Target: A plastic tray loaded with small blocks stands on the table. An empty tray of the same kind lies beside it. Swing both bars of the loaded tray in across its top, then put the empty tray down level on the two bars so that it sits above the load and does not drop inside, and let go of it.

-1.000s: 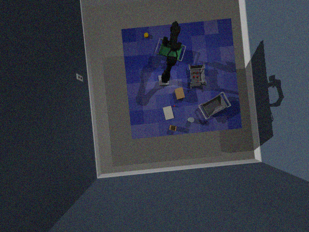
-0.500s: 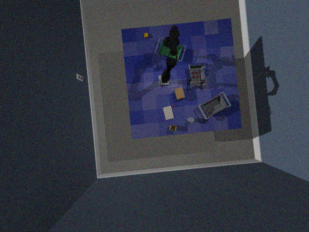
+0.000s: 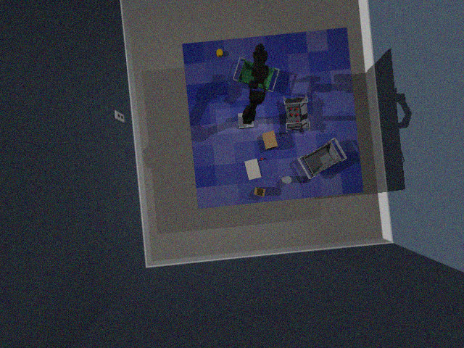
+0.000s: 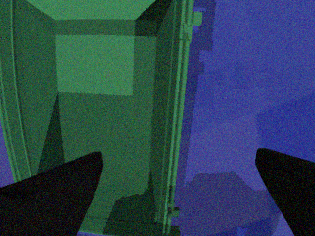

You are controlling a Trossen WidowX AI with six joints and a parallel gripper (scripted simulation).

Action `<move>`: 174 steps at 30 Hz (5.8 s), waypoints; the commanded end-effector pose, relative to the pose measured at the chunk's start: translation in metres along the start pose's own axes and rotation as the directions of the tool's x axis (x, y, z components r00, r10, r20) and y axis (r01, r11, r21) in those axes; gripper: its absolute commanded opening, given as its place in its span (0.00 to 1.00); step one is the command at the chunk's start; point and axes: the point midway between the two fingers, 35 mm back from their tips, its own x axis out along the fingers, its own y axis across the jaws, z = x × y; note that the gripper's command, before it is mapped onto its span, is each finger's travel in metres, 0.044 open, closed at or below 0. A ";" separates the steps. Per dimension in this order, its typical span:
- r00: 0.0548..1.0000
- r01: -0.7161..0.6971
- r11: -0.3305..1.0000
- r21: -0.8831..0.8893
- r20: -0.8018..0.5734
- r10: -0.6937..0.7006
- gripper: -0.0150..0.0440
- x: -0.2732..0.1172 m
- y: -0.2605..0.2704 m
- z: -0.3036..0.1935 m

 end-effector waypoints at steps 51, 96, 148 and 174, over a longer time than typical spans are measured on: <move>1.000 -0.002 0.996 0.093 0.003 0.002 0.70 0.089 -0.003 0.001; 1.000 -0.002 0.996 0.093 0.003 0.002 0.25 0.039 0.000 0.000; 1.000 -0.009 0.996 0.093 0.002 0.009 0.25 -0.059 0.070 -0.004; 1.000 -0.009 0.990 0.140 0.003 0.009 0.25 -0.061 0.071 0.014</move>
